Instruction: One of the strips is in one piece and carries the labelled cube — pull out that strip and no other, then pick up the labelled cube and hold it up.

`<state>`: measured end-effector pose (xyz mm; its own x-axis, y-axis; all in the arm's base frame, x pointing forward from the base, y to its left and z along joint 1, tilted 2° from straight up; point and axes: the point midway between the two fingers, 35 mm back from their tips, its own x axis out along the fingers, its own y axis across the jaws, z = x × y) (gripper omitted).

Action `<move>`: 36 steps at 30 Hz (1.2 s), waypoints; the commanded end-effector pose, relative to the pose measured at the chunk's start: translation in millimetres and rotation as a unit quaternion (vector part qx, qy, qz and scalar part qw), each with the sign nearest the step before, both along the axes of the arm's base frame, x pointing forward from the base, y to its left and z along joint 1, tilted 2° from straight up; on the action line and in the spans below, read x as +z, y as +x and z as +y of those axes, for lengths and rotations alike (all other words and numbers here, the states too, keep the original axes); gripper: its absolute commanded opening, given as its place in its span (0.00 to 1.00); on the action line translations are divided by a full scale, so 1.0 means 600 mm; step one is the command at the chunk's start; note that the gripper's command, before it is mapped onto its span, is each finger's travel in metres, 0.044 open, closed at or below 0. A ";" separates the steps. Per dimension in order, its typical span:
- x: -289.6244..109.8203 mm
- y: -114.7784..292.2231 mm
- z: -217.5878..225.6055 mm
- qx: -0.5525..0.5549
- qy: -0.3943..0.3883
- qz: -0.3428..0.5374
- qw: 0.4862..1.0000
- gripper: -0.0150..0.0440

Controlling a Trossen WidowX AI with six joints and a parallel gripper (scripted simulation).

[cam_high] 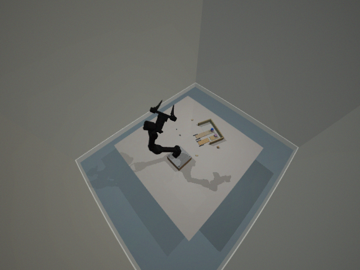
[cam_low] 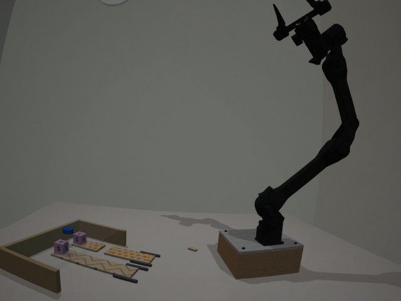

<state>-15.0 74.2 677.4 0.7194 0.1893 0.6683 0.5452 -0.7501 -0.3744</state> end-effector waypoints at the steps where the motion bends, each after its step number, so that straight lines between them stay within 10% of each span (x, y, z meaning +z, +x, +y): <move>1: -0.001 0.004 -0.002 0.003 0.005 0.003 1.000 0.93; 14: -0.128 0.286 -0.114 0.161 0.344 0.199 0.903 0.93; 36: -0.637 0.566 -0.156 0.140 0.822 0.328 0.444 0.93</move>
<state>315.3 -21.7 353.6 0.9886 -0.0105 -0.1502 -0.0826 0.7964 -0.5991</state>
